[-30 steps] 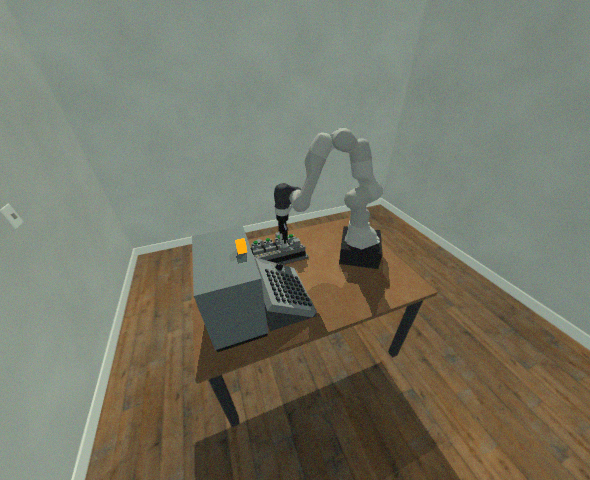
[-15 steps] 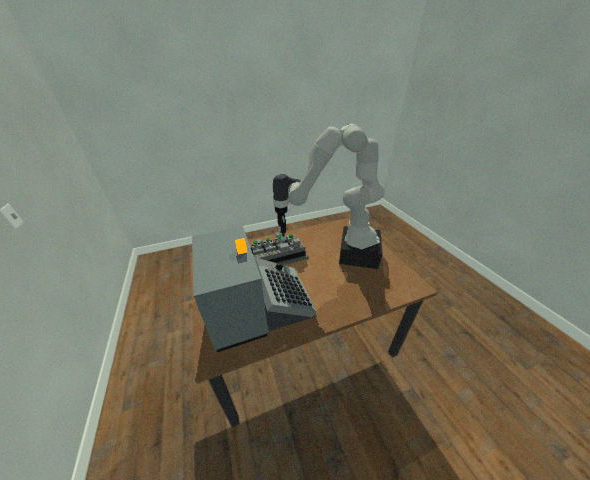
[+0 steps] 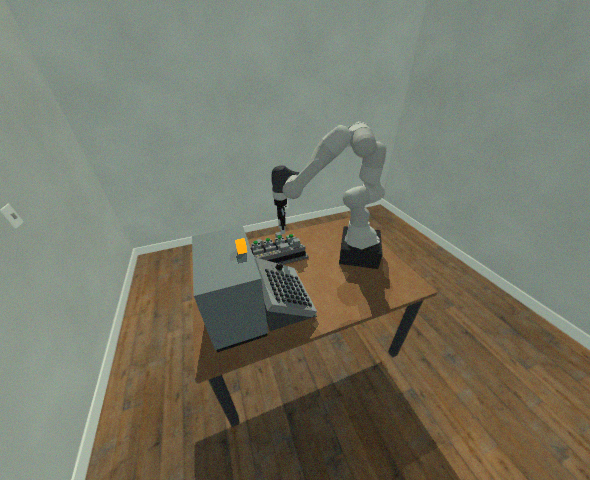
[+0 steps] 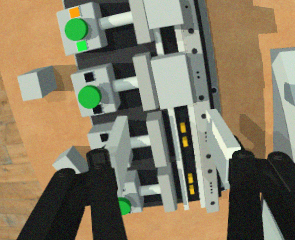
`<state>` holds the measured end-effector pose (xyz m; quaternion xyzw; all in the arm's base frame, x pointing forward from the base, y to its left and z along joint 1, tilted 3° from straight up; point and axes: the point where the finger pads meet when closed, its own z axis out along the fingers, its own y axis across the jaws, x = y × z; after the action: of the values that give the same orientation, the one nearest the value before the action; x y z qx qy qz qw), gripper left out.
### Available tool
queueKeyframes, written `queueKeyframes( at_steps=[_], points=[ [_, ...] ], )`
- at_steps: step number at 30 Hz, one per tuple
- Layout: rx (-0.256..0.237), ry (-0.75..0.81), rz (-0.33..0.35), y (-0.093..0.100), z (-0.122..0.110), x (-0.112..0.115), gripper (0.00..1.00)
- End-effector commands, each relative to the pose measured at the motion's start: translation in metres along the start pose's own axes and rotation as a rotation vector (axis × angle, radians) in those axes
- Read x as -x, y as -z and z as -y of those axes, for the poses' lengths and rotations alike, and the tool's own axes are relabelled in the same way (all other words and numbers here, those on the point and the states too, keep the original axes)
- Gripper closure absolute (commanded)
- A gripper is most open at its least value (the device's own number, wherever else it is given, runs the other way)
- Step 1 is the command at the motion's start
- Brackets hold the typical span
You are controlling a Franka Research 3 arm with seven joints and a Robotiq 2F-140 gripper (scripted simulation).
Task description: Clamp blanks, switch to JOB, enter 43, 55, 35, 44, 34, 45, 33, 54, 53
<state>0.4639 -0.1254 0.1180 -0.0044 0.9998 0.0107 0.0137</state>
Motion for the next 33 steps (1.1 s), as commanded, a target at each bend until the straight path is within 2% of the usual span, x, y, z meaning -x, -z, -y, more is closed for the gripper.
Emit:
queueKeyframes(
  at_steps=[1,7,8,33],
  points=[
    [0.032,0.092,0.002,0.0044,-0.0052,-0.0078,0.60],
    [0.032,0.092,0.002,0.0052,-0.0051,-0.0079,0.60],
    [0.032,0.092,0.002,0.0052,-0.0051,-0.0079,1.00],
    [0.032,0.092,0.002,0.0052,-0.0051,-0.0079,1.00]
  ],
)
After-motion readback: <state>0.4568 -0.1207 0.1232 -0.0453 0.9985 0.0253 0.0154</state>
